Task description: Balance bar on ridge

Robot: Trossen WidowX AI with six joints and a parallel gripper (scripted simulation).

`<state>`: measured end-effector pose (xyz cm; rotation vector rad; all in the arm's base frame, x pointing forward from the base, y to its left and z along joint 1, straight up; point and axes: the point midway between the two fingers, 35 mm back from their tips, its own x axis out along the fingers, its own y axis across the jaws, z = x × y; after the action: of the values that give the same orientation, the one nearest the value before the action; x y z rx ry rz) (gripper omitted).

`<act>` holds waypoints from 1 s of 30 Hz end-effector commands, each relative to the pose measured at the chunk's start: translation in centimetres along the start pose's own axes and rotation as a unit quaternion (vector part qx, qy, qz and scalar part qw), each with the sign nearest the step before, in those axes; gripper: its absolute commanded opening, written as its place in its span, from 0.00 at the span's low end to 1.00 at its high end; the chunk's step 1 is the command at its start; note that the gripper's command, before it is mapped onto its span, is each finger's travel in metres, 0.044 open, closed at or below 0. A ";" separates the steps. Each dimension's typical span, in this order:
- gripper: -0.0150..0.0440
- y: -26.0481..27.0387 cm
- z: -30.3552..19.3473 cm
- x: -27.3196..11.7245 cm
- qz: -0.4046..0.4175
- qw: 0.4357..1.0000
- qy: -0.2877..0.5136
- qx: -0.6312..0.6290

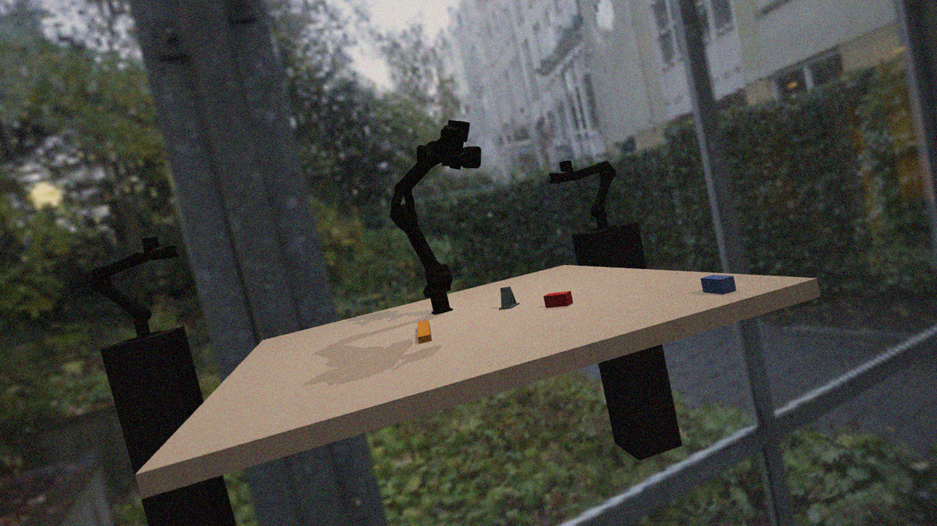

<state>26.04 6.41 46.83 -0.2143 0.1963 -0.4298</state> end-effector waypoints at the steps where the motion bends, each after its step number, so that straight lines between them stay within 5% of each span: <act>1: 0.89 0.0 0.0 0.1 0.000 1.000 0.001 -0.001; 4: 0.79 0.7 -0.7 1.0 0.002 1.000 0.015 -0.020; 30: 0.79 3.4 -8.7 11.2 0.034 0.971 0.184 -0.148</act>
<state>34.66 3.60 37.36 -0.4030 0.5831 -0.3792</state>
